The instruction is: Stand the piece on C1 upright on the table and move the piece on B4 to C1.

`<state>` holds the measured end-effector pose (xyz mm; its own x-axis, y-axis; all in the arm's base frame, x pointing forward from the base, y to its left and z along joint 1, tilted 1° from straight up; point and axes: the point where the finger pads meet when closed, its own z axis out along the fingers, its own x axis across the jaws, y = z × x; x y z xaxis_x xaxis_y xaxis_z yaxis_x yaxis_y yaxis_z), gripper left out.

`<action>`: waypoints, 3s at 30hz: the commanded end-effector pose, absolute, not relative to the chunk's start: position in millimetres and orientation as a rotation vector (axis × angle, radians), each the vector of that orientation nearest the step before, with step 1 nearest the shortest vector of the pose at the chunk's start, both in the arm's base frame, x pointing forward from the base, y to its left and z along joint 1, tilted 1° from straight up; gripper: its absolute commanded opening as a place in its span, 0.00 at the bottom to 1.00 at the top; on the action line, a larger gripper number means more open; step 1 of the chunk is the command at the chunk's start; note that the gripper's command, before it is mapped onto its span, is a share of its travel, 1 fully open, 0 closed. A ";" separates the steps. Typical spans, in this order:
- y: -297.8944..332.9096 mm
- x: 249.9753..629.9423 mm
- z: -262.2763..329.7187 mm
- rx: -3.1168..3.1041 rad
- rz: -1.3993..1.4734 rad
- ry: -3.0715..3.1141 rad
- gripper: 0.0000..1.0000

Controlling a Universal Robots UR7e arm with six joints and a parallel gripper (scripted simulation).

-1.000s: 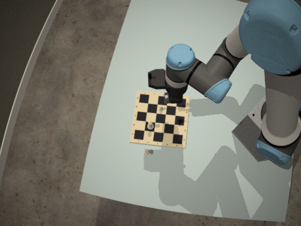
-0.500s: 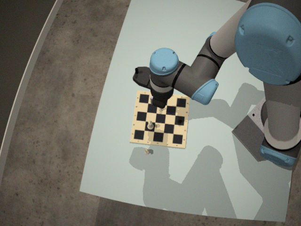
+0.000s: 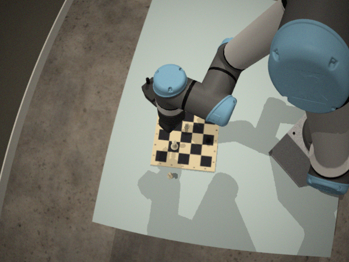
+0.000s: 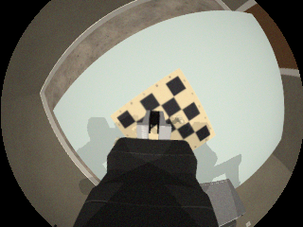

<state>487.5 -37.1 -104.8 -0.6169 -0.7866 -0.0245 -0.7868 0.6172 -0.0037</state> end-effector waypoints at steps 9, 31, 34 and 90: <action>-29.0 500.0 -103.8 -1.164 0.010 2.903 0.00; -28.8 500.2 -109.1 -1.162 0.010 2.904 0.00; -28.8 500.3 -117.0 -1.162 0.010 2.904 0.00; -27.7 501.3 -199.8 -1.162 0.010 2.904 0.00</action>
